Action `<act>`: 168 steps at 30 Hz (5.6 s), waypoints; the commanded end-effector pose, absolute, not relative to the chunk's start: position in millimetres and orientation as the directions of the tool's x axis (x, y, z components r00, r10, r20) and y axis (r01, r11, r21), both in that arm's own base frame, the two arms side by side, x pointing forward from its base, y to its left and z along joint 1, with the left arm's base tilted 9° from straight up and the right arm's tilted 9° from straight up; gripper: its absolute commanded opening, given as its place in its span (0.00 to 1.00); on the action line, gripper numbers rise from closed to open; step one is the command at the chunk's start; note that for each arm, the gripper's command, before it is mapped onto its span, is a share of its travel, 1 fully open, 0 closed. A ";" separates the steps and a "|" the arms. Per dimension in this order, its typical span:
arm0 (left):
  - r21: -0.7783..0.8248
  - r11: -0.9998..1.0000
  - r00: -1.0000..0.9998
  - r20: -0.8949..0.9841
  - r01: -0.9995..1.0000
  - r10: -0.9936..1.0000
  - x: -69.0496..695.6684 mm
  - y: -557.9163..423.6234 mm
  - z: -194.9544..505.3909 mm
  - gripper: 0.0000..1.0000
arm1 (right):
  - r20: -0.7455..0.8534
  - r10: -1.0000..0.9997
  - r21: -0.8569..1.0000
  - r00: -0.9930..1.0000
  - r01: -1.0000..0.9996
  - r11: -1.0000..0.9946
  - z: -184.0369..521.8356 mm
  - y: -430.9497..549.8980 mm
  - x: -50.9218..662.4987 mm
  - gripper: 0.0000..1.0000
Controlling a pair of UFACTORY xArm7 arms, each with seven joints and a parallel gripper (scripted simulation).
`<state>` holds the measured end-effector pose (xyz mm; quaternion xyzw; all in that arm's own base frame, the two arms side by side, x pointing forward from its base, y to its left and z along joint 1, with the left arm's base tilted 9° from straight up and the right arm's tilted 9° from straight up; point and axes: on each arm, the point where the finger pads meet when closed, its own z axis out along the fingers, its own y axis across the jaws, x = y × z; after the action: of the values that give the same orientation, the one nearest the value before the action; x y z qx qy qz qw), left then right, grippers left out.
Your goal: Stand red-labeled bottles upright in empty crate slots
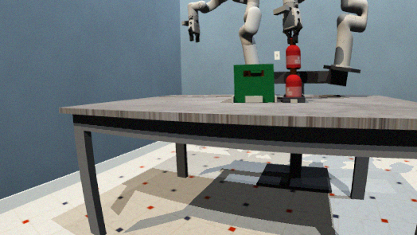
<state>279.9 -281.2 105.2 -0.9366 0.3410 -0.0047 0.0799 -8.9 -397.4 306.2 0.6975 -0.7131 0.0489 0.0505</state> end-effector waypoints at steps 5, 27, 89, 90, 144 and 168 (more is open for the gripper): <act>-0.152 -0.755 0.767 -0.042 -0.638 -0.640 280.3 -283.2 112.4 0.00 | 0.144 -0.989 0.000 -0.022 -1.000 0.022 307.8 -398.2 -8.9 1.00; -0.152 -0.755 0.767 -0.042 -0.638 -0.640 280.0 -283.8 116.4 0.00 | 0.144 -0.989 0.000 -0.022 -1.000 0.022 307.8 -398.2 -8.9 1.00; -0.152 -0.755 0.767 -0.042 -0.638 -0.640 278.7 -287.5 138.4 0.00 | 0.144 -0.989 0.000 -0.022 -1.000 0.022 307.8 -398.2 -8.9 1.00; -0.152 -0.755 0.767 -0.042 -0.638 -0.640 278.6 -287.7 138.3 0.00 | 0.144 -0.989 0.000 -0.022 -1.000 0.022 307.8 -398.2 -8.9 1.00; -0.152 -0.755 0.767 -0.042 -0.638 -0.640 259.3 -328.0 131.3 0.00 | 0.144 -0.989 0.000 -0.022 -1.000 0.022 307.8 -398.2 -8.9 1.00; -0.152 -0.755 0.767 -0.041 -0.638 -0.640 241.7 -365.1 124.7 0.00 | 0.144 -0.989 0.000 -0.022 -1.000 0.022 307.8 -398.2 -8.9 1.00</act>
<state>244.0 -358.1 124.3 -0.9368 0.3408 -0.0054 0.0790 -8.9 -397.4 306.2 0.6975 -0.7131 0.0489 0.0505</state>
